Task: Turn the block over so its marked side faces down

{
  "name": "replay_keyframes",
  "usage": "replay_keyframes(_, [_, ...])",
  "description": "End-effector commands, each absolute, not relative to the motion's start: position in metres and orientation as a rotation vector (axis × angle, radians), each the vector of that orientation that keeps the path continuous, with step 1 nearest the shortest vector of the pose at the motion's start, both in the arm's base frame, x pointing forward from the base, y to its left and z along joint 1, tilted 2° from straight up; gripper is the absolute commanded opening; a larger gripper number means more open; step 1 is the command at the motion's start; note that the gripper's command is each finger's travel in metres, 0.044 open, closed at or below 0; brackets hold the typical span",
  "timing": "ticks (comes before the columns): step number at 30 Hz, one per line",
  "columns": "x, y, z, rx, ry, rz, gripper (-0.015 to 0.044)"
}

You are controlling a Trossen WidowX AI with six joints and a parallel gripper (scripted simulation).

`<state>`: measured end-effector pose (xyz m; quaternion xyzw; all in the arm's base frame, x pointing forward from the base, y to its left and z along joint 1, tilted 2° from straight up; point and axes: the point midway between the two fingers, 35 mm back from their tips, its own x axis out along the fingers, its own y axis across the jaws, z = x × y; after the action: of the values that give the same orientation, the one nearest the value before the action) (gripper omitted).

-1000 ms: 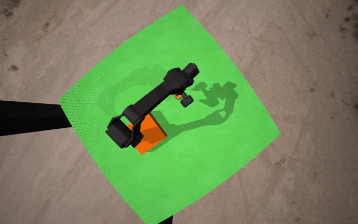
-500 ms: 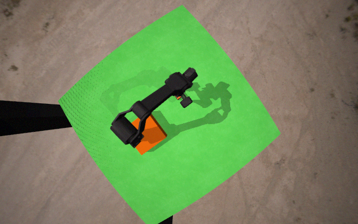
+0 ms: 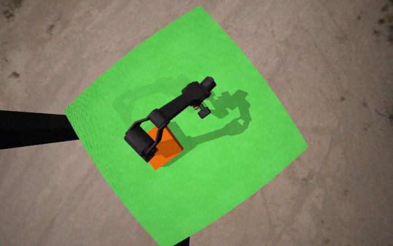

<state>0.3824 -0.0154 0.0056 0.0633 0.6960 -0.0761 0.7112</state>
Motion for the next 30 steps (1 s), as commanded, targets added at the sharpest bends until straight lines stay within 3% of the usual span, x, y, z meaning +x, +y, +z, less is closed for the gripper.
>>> replay_keyframes(1, [0.3799,-0.0151,-0.0031,0.139,1.554,-0.164,0.0440])
replay_keyframes(4, [0.3798,-0.0151,-0.0055,0.139,1.554,-0.164,0.0440])
replay_keyframes(13, [0.3798,-0.0151,-0.0055,0.139,1.554,-0.164,0.0204])
replay_keyframes(30, [0.3798,-0.0151,-0.0055,0.139,1.554,-0.164,0.0090])
